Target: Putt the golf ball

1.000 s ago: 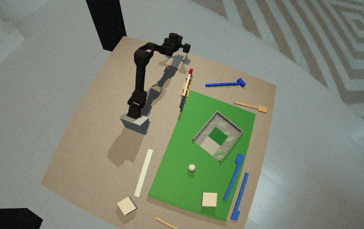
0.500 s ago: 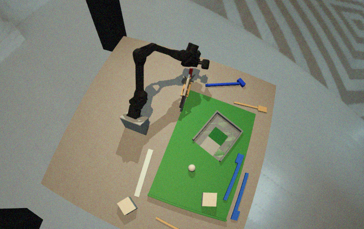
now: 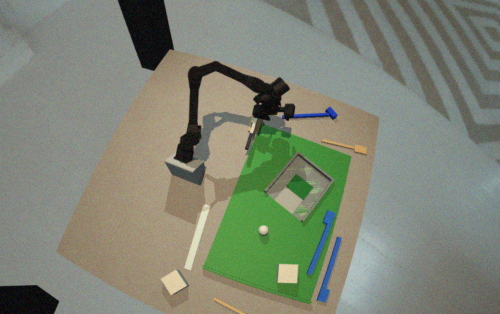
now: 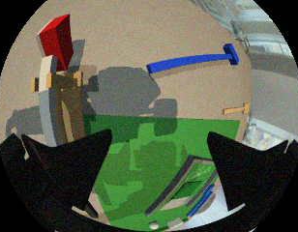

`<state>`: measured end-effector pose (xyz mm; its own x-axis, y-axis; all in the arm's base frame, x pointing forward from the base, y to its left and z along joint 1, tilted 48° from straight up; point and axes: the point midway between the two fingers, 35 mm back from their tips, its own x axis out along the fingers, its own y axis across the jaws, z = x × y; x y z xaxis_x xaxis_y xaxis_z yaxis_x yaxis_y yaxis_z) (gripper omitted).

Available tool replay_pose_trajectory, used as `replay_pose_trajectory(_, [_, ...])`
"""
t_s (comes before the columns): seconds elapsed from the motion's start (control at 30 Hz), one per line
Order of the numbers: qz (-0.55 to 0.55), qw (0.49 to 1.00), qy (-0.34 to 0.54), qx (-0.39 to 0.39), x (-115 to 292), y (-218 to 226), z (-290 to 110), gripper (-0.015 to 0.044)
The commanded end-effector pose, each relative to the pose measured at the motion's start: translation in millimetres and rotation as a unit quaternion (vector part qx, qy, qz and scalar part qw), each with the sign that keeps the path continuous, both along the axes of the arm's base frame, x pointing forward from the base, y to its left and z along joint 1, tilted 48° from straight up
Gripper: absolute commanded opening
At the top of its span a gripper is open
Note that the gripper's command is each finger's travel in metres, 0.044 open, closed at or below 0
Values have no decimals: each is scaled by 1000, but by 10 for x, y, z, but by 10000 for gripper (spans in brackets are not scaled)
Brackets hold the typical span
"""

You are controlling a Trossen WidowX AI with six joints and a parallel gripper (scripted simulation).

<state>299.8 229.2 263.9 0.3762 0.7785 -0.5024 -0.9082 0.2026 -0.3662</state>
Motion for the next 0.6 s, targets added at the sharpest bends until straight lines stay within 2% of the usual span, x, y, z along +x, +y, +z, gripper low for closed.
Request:
replay_pose_trajectory(0.0, [55,996,25,-64,-45,-390,-490,440])
replay_pose_trajectory(0.13, [121,987,87,-62,-315,-733,-859,440])
replay_pose_trajectory(0.23, [153,980,125,-23,-532,-969,-1012,440])
replay_pose_trajectory(0.37, [163,974,147,51,-732,-1173,-1032,440])
replay_pose_trajectory(0.57, [163,974,148,54,-737,-1179,-1030,440])
